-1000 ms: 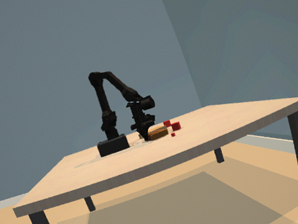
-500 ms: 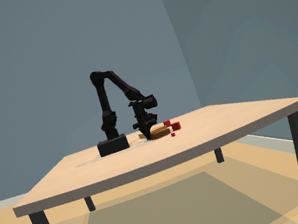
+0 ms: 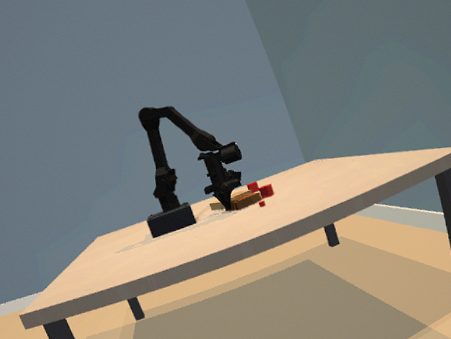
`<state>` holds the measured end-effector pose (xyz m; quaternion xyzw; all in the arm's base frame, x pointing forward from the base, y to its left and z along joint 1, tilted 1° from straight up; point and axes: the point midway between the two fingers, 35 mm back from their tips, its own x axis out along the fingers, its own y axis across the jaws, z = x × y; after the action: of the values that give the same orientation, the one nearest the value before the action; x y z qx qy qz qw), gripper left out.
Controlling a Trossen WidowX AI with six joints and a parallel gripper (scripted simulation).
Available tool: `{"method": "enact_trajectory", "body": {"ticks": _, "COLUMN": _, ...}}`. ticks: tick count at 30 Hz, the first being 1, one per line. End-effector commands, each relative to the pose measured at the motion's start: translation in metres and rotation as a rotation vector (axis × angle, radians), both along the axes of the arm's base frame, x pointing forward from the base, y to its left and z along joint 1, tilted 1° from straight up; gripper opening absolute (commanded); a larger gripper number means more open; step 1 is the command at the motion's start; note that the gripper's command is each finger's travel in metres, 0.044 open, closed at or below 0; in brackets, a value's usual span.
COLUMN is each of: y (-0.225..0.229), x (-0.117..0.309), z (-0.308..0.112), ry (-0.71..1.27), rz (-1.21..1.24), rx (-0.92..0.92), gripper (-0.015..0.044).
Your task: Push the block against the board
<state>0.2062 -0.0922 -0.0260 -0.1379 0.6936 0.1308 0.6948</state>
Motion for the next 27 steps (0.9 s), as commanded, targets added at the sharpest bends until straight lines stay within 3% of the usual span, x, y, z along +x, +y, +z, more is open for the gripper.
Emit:
{"method": "enact_trajectory", "body": {"ticks": 1, "y": 0.002, "x": 0.005, "z": -0.001, "ry": 0.001, "rz": -0.002, "rx": 0.004, "gripper": 0.0}}
{"method": "enact_trajectory", "body": {"ticks": 27, "y": 0.008, "x": 0.015, "z": -0.002, "ry": 0.0, "rz": -0.002, "rx": 0.005, "gripper": 0.0}}
